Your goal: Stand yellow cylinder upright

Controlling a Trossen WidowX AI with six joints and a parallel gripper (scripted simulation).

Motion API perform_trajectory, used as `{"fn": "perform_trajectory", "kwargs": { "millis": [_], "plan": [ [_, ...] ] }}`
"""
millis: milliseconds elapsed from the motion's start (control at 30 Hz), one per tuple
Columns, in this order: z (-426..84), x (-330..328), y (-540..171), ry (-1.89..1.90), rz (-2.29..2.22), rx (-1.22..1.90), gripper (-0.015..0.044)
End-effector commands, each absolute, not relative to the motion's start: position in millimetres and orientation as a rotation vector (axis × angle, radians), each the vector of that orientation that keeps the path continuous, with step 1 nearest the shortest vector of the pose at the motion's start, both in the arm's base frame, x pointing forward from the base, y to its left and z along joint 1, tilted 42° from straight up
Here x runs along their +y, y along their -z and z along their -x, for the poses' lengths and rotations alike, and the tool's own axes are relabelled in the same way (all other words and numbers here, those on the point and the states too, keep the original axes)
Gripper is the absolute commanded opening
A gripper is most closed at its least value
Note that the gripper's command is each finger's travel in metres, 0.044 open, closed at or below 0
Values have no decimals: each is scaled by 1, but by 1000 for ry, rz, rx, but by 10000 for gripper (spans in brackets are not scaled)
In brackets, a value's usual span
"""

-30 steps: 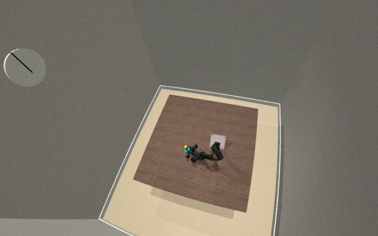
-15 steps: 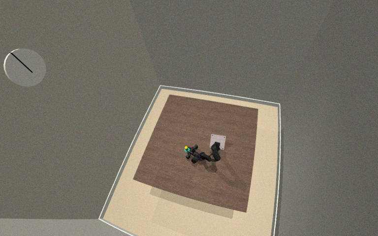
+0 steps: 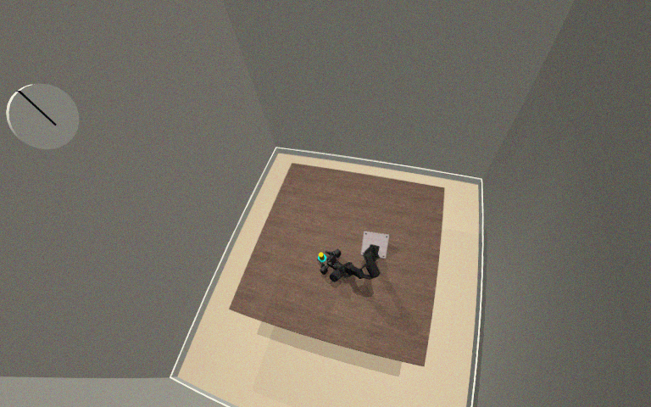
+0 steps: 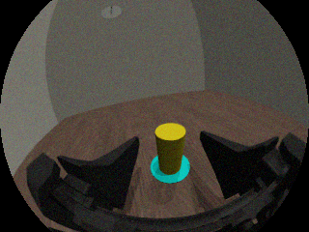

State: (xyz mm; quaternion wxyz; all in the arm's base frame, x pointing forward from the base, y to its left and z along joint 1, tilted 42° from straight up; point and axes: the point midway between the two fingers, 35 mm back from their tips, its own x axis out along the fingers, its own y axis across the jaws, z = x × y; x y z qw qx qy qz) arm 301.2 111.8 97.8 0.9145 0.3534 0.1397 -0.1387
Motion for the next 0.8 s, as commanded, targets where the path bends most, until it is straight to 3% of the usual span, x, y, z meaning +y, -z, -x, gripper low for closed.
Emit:
{"fn": "perform_trajectory", "kwargs": {
  "millis": [0,767],
  "plan": [
    [-301,111,-98,289,-730,284,400],
    [-311,52,-163,293,-708,304,400]
  ]
}}
